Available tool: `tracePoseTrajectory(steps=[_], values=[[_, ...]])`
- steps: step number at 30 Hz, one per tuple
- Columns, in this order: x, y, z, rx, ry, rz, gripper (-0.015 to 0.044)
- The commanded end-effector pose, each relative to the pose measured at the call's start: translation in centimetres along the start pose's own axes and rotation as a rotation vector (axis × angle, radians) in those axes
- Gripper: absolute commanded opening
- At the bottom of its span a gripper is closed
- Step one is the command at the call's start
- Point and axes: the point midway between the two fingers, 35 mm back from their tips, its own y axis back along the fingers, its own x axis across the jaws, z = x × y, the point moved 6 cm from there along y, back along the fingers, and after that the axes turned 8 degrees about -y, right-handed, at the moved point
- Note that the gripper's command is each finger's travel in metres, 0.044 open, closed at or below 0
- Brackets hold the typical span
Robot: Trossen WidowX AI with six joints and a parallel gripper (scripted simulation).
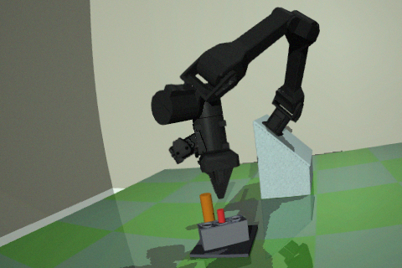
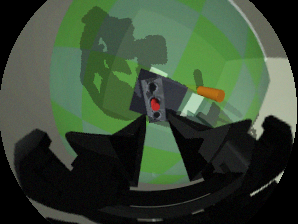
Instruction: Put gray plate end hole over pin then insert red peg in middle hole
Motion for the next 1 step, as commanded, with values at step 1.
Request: tracePoseTrajectory(steps=[1], values=[[0.02, 0.37, -0.02, -0.003, 0.005, -0.003, 0.015]])
